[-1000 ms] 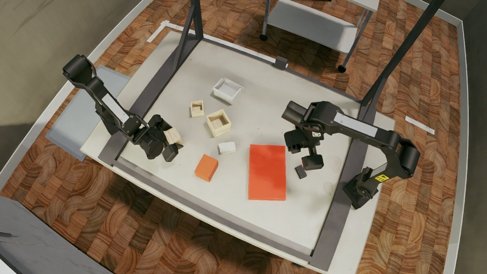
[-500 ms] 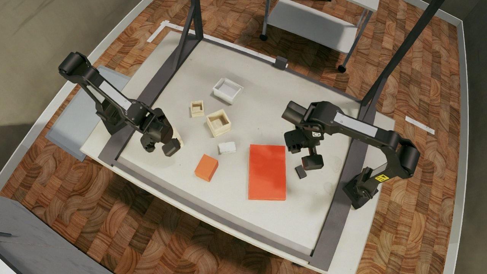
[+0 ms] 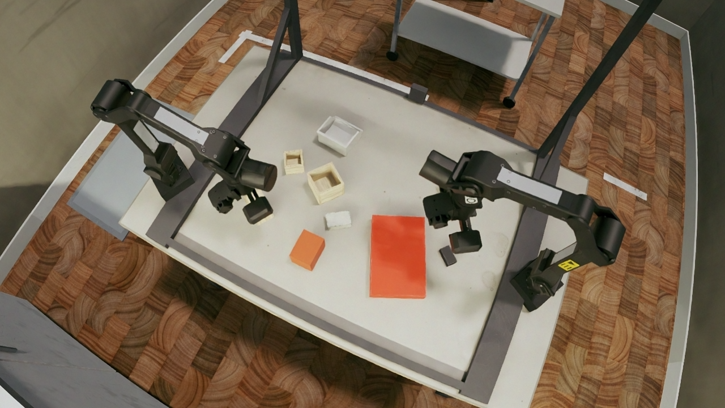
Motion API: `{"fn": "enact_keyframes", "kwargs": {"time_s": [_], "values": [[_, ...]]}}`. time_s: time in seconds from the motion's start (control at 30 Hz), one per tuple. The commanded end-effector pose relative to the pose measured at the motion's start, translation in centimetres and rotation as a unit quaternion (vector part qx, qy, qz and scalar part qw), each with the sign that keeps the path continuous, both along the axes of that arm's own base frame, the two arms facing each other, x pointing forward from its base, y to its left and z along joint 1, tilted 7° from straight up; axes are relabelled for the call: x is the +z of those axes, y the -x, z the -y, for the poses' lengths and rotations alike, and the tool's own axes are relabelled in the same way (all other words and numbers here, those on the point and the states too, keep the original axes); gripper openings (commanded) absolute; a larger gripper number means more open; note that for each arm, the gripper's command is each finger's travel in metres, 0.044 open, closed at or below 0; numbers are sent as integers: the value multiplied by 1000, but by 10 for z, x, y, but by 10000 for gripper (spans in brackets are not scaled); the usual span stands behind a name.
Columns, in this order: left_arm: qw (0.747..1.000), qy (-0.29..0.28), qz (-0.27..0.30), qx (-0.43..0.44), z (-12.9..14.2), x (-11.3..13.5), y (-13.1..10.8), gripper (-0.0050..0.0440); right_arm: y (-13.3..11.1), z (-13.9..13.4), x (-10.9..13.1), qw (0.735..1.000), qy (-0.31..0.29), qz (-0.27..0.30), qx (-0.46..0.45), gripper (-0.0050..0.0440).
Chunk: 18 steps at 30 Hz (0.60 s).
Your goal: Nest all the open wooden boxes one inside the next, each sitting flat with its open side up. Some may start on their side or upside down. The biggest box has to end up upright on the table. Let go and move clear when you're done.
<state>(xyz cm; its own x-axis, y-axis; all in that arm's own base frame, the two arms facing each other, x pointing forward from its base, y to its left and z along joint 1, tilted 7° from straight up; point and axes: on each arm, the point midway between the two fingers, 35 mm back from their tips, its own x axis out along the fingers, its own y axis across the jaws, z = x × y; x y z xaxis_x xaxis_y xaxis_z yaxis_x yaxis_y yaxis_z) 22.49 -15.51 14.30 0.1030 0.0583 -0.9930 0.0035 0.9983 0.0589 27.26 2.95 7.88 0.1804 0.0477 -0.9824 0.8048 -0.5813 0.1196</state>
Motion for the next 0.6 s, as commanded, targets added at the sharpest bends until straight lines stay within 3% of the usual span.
{"fn": "enact_keyframes", "kwargs": {"time_s": [0.0, 0.57], "values": [[1000, 7, 8, 2, 0, 6, -1, 400, -4, -3, 18, 998, 50, -29, -8, 400], [1000, 7, 8, 2, 0, 6, -1, 400, -2, -3, 19, 998, 50, -30, -8, 400]]}}
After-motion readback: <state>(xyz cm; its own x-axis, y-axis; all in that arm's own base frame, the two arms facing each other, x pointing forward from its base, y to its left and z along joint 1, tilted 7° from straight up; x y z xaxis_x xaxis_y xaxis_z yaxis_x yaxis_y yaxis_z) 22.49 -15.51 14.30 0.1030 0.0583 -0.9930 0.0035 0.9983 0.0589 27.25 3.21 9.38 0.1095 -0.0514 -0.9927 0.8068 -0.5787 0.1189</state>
